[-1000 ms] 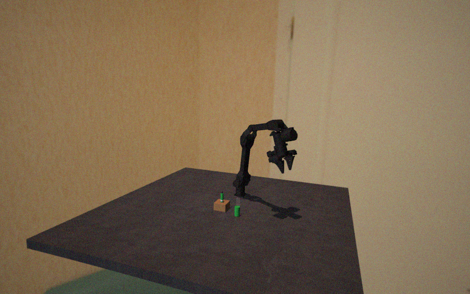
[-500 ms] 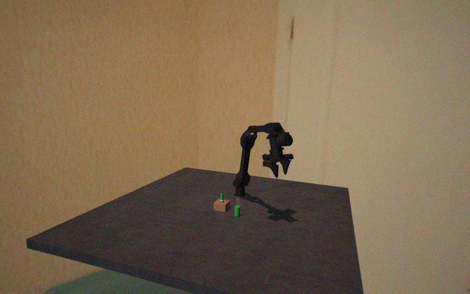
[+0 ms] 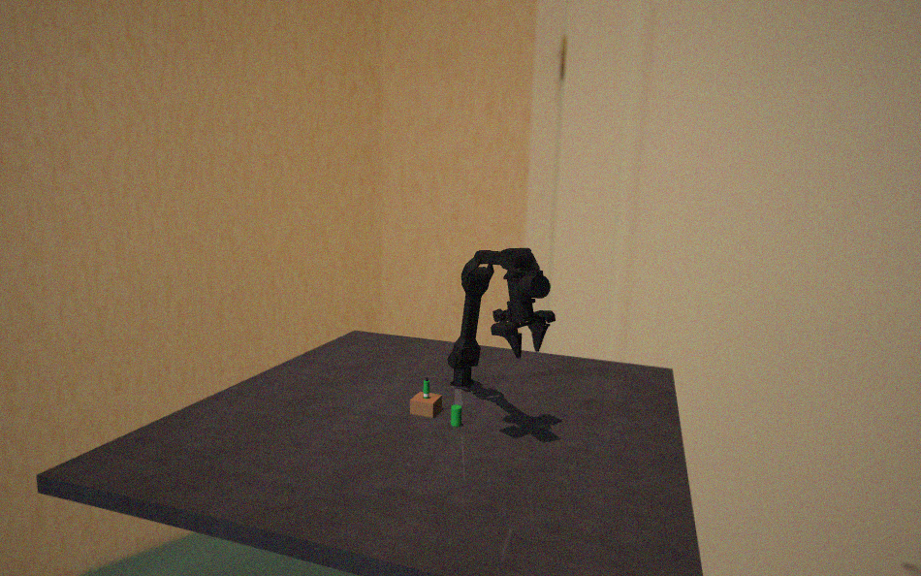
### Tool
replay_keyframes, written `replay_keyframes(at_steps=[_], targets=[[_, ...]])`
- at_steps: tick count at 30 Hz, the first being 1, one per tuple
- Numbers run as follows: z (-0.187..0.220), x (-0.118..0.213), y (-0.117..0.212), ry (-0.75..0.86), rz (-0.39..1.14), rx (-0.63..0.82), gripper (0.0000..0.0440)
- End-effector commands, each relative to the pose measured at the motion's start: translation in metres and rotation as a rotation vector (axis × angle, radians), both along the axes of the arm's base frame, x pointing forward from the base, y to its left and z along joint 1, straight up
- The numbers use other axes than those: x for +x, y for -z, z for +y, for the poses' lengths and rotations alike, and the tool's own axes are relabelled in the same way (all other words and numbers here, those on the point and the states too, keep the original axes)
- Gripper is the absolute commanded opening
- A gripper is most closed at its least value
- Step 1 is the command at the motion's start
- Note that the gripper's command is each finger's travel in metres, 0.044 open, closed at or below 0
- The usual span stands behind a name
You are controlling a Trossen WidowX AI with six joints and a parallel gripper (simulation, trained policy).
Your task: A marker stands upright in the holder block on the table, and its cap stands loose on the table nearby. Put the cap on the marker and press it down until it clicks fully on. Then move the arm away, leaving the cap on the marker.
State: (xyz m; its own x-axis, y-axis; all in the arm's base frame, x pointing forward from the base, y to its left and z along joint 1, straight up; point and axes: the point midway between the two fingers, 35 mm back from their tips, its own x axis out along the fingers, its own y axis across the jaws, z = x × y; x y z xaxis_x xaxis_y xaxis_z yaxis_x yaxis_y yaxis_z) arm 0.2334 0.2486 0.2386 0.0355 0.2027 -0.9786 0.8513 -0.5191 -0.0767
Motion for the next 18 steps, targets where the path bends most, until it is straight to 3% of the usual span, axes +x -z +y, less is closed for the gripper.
replay_keyframes(at_steps=[1,18], targets=[[-0.006,0.008,0.006,0.011,0.017,-0.016,0.0329],[-0.044,0.042,0.026,0.078,0.053,-0.075,0.0328]])
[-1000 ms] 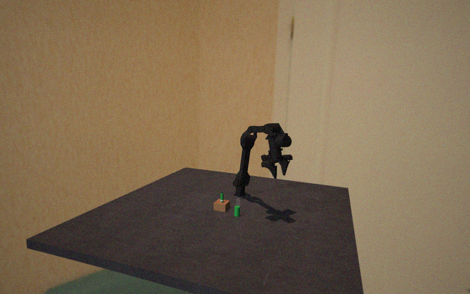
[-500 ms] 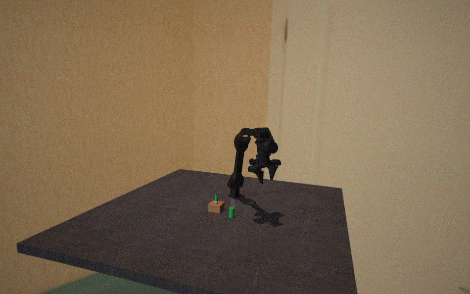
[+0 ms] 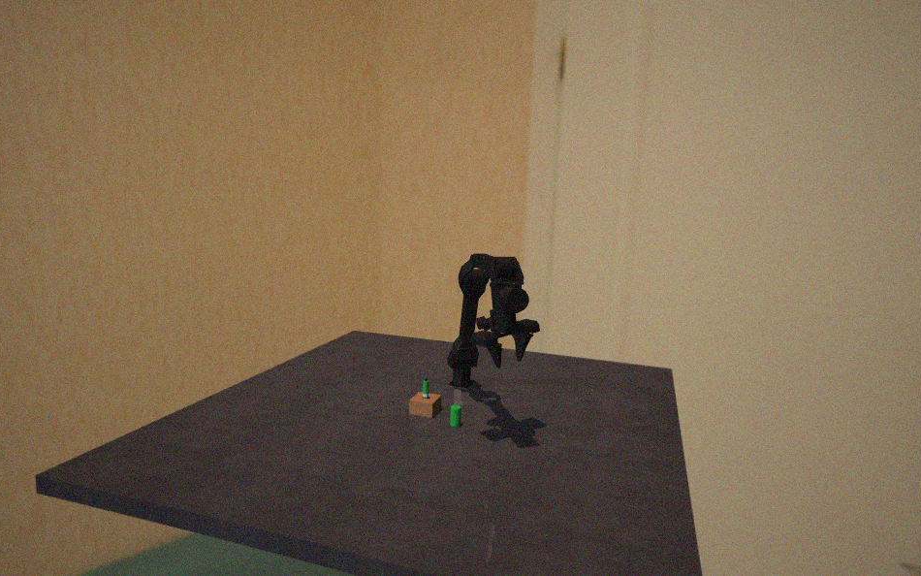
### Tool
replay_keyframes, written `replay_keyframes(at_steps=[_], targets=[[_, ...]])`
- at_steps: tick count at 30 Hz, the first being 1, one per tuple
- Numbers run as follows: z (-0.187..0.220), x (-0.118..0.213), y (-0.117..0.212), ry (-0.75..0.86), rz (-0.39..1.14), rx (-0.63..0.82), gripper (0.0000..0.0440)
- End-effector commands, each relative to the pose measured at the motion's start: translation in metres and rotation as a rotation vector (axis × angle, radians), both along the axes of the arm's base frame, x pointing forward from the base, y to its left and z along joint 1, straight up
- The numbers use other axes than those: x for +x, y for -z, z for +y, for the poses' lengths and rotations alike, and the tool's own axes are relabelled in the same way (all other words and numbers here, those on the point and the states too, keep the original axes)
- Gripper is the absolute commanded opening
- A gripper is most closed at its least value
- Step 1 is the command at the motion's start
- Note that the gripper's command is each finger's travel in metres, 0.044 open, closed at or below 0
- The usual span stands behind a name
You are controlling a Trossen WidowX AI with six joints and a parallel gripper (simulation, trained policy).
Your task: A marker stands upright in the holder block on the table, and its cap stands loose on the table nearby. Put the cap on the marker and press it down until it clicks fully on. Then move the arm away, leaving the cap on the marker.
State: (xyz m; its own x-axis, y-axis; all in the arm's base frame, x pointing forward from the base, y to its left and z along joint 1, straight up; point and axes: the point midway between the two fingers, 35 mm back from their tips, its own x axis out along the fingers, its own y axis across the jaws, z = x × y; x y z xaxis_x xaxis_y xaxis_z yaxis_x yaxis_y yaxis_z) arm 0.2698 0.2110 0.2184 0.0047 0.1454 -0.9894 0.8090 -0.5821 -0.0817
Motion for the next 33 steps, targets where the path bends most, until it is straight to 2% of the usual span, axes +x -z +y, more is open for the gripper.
replay_keyframes(at_steps=[1,33], targets=[[-0.009,0.007,0.007,0.011,0.011,-0.022,0.0328],[-0.078,0.052,0.042,0.105,0.063,-0.116,0.0321]])
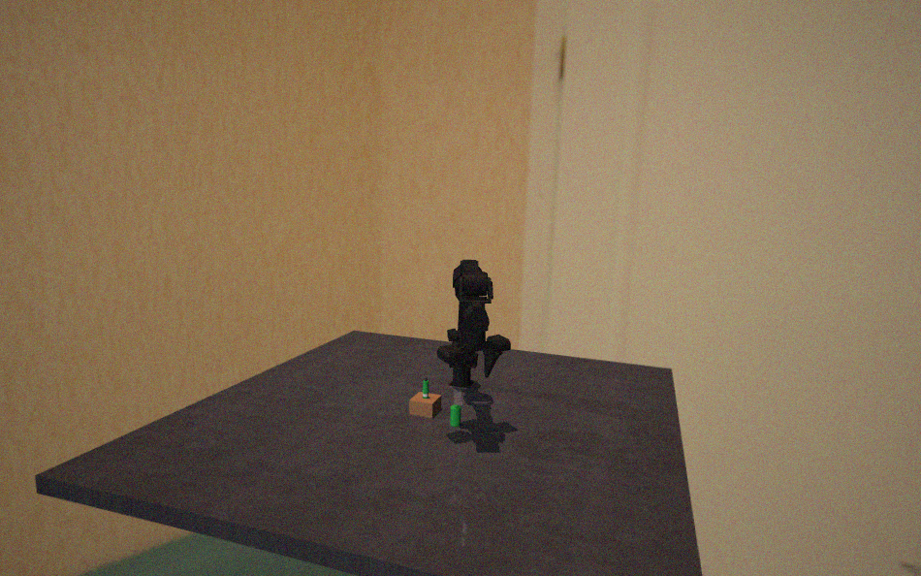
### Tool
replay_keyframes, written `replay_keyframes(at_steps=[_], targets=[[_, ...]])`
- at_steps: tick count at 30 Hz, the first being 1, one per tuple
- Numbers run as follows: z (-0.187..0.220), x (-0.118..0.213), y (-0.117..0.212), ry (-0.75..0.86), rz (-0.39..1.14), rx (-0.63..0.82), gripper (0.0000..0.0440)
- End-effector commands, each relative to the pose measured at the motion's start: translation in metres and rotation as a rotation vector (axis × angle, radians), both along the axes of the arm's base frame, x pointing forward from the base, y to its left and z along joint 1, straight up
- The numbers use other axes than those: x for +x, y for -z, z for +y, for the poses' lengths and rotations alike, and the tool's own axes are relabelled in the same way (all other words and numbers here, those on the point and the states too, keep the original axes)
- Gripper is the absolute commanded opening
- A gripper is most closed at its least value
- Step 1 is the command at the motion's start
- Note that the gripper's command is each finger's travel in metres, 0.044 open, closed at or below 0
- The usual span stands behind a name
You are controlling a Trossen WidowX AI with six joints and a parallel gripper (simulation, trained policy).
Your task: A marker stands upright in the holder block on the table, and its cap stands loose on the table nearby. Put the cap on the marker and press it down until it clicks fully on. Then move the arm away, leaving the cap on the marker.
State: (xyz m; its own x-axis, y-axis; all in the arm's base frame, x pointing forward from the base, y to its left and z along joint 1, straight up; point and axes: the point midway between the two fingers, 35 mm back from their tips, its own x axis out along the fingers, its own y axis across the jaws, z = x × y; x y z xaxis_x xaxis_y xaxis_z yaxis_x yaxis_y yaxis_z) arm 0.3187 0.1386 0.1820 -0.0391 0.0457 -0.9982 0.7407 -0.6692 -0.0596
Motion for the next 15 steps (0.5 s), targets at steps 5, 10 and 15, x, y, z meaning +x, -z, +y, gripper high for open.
replay_keyframes(at_steps=[5,10,15], targets=[[-0.014,0.006,0.012,0.011,0.024,-0.026,0.0321],[-0.022,0.006,0.019,0.016,0.046,-0.037,0.0320],[-0.028,0.004,0.026,0.019,0.072,-0.048,0.0320]])
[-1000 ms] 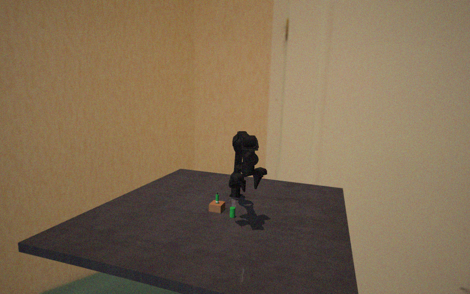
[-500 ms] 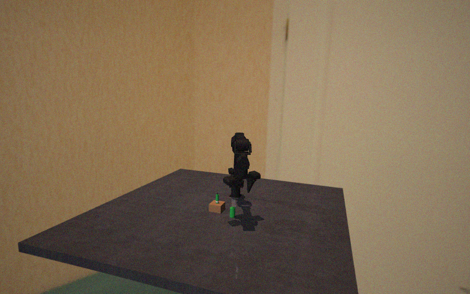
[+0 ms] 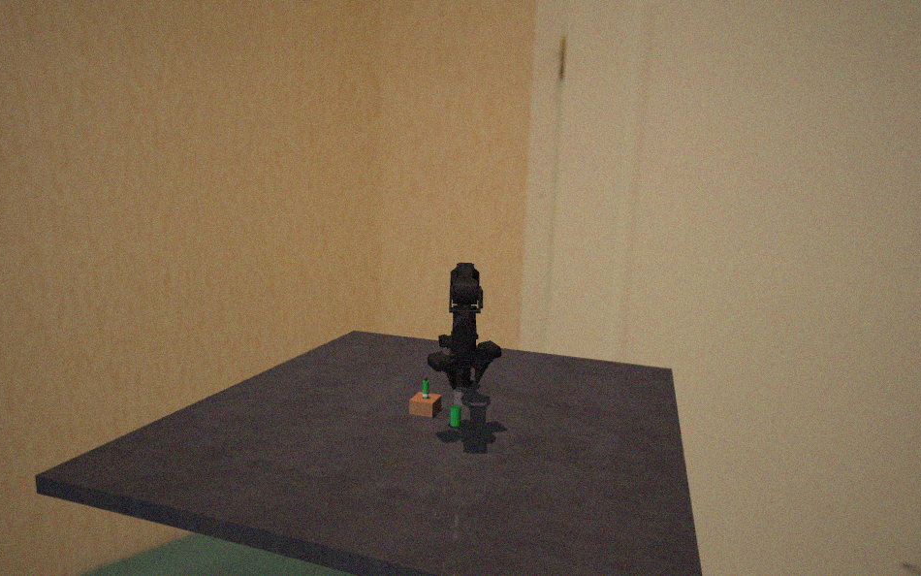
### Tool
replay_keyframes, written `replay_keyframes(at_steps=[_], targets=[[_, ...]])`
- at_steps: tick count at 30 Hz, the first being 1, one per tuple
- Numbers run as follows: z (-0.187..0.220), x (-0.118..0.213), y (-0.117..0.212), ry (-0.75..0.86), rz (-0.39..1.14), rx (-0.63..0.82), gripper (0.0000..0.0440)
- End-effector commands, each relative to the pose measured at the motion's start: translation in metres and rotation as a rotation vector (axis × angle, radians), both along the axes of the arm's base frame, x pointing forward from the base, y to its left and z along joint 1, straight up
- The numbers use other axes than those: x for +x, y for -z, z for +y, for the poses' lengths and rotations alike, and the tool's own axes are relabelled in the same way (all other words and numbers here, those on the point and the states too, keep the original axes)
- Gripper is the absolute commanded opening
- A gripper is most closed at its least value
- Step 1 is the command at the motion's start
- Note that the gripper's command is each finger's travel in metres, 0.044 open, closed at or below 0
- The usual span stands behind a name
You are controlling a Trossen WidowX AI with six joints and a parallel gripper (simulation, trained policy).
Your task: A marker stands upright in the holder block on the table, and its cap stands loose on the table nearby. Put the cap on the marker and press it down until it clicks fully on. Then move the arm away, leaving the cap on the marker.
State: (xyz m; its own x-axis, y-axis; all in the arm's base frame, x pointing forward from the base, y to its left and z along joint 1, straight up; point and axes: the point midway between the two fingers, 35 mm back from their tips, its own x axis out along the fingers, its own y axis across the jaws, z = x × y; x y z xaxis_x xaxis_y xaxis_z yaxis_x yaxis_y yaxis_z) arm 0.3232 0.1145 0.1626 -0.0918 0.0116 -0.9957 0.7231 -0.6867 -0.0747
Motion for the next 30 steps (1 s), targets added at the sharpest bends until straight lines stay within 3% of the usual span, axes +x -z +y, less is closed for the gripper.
replay_keyframes(at_steps=[1,30], targets=[[-0.005,-0.001,0.008,-0.002,0.024,-0.014,0.0319],[-0.025,-0.013,0.064,-0.044,0.125,-0.027,0.0296]])
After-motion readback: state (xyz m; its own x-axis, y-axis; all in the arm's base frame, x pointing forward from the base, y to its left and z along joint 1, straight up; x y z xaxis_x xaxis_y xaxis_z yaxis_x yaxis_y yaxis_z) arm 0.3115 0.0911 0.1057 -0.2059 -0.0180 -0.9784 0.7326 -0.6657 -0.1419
